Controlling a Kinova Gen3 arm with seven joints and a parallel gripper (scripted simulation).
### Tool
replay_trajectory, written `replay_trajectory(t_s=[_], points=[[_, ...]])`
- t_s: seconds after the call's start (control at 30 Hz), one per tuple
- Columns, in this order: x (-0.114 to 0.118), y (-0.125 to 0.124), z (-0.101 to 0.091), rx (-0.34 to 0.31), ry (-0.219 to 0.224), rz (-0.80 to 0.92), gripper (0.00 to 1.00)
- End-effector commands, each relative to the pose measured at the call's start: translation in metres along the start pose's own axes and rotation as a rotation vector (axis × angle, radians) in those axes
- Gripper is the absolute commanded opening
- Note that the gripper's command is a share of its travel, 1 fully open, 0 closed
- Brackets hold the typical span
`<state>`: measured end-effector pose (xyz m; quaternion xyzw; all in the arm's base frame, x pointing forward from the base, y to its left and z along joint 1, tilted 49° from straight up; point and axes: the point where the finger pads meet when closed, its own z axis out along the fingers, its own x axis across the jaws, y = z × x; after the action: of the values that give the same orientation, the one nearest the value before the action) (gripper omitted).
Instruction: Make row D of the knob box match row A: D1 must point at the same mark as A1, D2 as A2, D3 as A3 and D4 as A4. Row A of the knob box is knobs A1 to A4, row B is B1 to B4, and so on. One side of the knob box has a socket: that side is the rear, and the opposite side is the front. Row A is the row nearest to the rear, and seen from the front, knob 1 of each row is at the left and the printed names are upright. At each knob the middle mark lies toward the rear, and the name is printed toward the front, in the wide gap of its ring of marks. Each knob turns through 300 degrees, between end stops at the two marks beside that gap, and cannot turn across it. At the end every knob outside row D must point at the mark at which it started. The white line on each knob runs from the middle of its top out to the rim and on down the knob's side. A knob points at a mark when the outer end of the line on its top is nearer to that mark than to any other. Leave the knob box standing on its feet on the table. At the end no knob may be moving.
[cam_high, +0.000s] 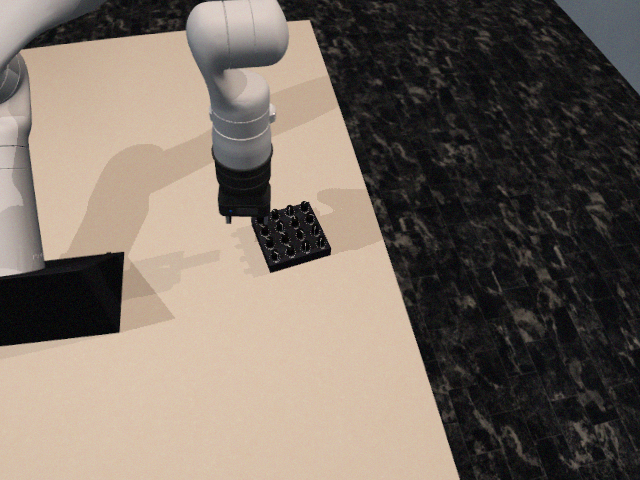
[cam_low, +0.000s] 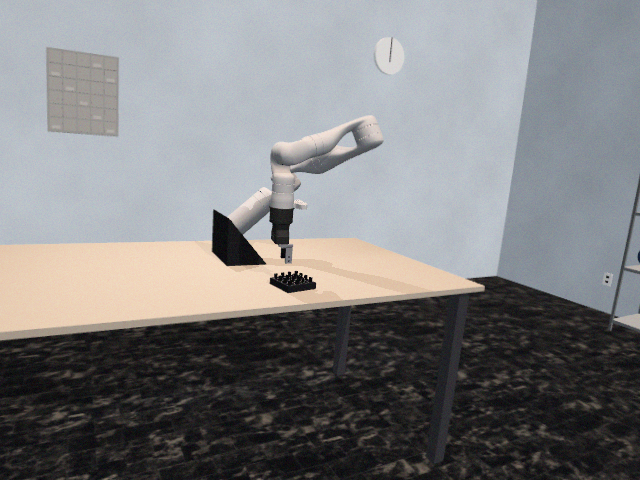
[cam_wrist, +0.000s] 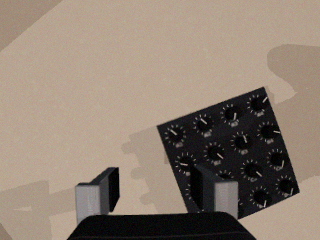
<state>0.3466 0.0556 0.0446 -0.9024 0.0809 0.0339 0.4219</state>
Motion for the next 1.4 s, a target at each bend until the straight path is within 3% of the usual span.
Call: replay_trajectory(t_s=[0.0, 0.8, 0.87, 1.37], points=[[0.001, 0.006, -0.003, -0.005, 0.005, -0.134, 1.00], [0.013, 0.022, -0.012, -0.019, 0.010, -1.044, 1.00], [0.013, 0.022, -0.012, -0.019, 0.010, -1.044, 1.00], [0.030, 0.035, -0.018, -0.043, 0.015, -1.514, 1.00]])
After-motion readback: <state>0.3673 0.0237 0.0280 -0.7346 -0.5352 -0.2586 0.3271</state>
